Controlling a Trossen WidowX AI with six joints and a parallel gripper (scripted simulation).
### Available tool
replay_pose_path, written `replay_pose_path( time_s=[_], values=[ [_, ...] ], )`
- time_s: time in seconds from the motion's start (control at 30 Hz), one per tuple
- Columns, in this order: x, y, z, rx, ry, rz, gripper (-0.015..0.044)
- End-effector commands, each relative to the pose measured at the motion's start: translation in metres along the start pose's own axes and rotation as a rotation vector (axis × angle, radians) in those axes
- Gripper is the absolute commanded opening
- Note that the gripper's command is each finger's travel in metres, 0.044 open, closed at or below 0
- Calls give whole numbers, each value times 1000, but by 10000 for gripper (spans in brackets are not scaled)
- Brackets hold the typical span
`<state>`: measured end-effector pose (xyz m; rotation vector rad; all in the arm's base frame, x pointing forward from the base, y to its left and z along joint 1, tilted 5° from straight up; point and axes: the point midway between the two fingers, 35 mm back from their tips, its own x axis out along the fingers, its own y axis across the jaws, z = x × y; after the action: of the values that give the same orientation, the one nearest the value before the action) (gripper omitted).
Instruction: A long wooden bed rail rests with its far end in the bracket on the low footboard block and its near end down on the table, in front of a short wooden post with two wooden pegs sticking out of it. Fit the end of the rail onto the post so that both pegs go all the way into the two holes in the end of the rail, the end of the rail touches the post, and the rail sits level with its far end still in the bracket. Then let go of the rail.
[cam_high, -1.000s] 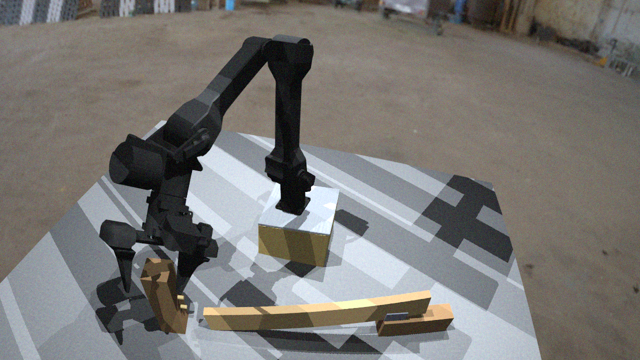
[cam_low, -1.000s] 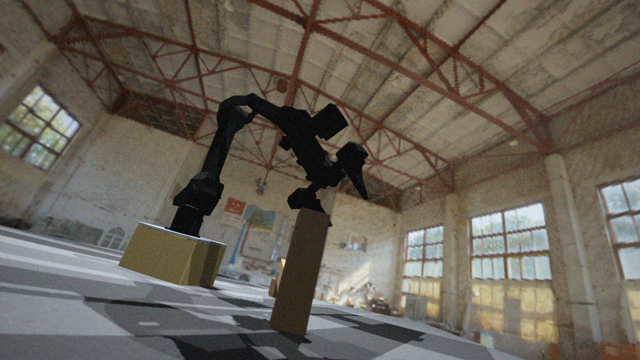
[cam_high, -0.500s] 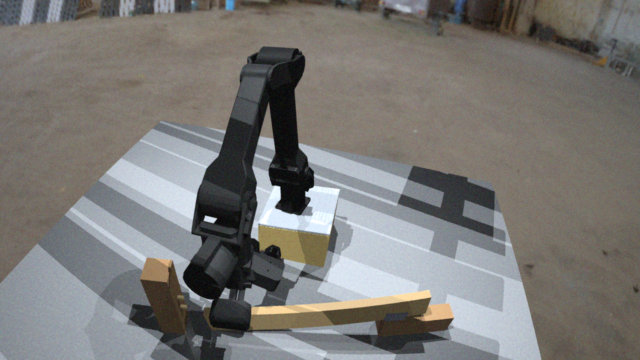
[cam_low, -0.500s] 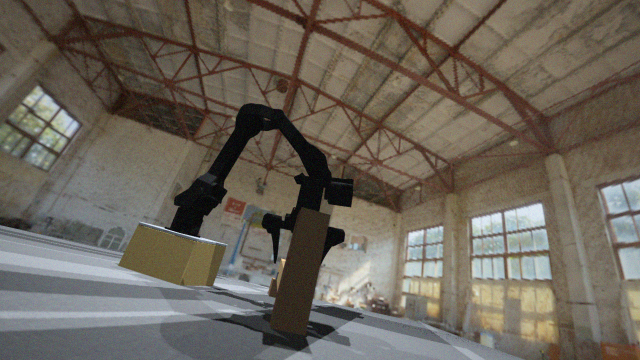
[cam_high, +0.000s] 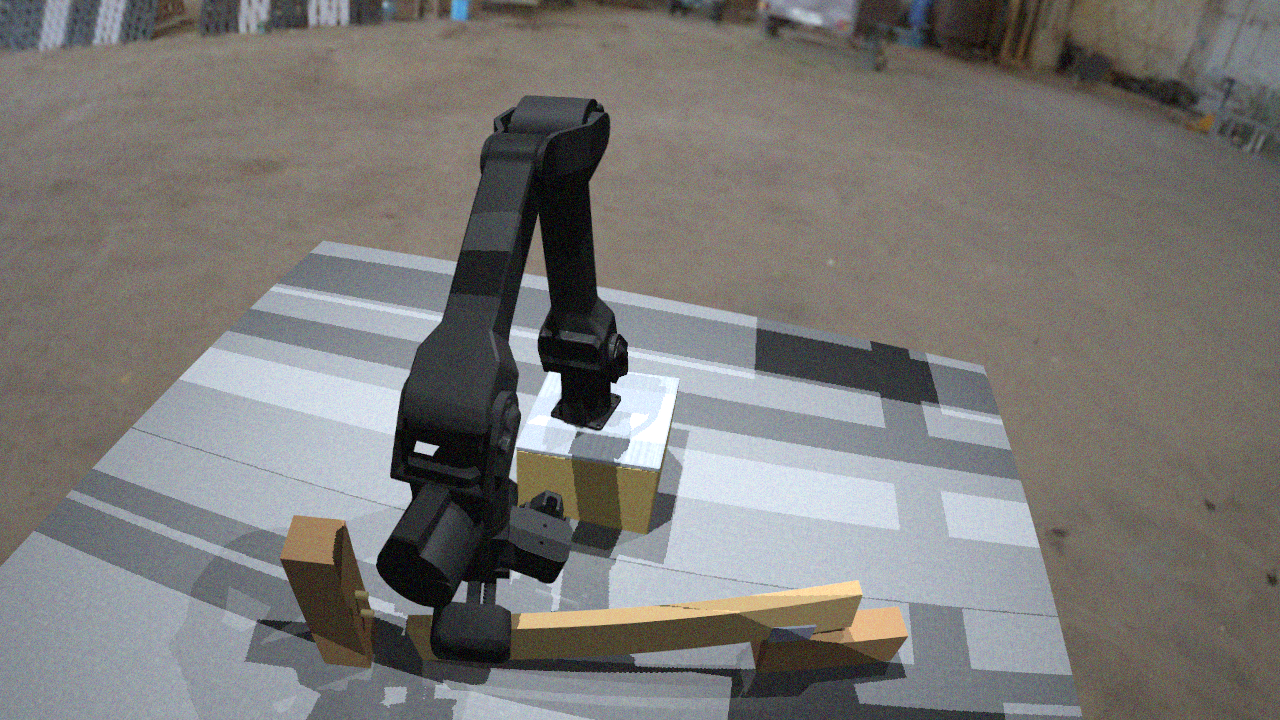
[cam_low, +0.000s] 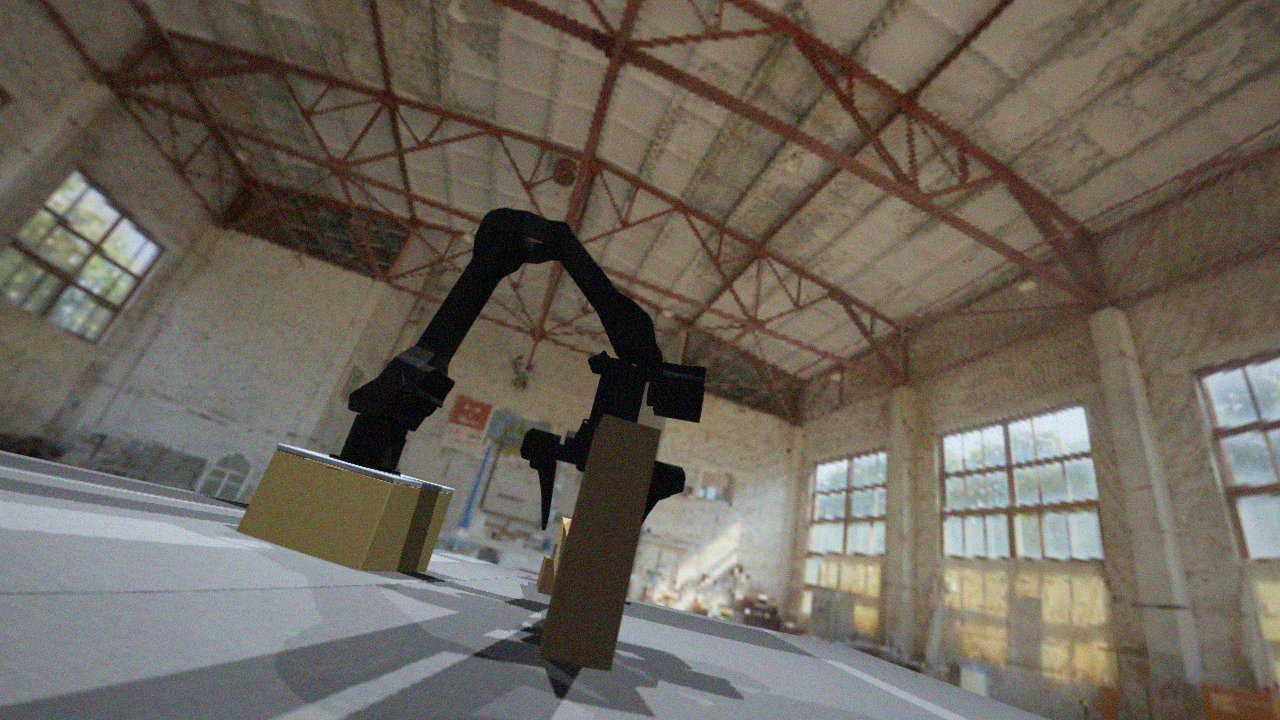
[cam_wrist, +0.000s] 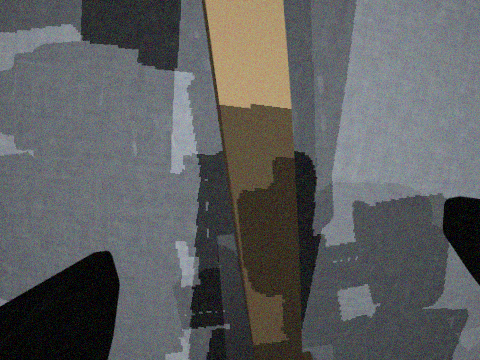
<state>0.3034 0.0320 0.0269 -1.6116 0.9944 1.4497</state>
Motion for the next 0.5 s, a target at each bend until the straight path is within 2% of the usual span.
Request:
replay_pose_path(
  time_s=[0.0,0.47],
  values=[
    [8,1,0,-5,2,8,440],
    [31,1,0,-5,2,8,440]
  ],
)
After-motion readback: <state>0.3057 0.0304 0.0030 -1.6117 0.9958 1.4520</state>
